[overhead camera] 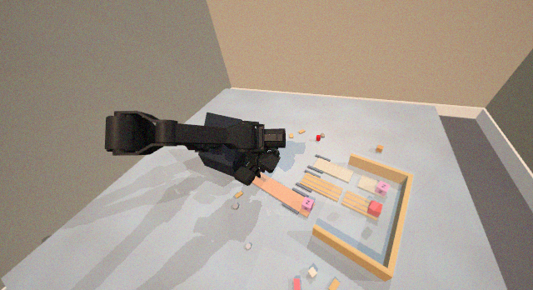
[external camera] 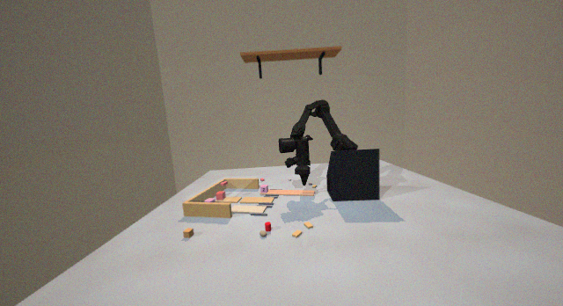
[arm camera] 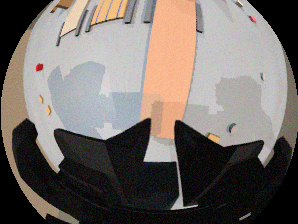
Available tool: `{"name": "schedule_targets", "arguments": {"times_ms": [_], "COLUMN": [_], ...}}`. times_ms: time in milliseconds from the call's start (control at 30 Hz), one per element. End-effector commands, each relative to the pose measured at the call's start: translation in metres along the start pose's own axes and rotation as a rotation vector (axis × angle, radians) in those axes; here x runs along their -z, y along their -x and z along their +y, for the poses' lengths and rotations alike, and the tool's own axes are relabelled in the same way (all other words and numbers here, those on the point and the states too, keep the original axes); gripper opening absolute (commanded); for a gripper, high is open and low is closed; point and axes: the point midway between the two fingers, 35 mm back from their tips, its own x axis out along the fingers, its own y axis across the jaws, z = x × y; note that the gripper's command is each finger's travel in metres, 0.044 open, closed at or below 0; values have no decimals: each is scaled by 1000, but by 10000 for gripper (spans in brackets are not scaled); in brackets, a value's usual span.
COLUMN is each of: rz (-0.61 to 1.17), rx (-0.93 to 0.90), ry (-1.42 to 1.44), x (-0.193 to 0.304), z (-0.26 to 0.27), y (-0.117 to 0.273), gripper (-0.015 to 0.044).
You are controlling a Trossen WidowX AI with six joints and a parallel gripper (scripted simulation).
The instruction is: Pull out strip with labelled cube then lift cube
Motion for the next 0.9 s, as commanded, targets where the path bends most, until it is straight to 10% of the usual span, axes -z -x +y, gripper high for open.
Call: {"name": "schedule_targets", "arguments": {"times_ms": [0,300,867], "rz": [-4,-5,-8], "rx": [1,1,1], "ry": [34,32,30], "x": [-15,-46,-102], "z": [-1,-2,-6], "y": [2,6,12], "gripper": [210,440,440]}}
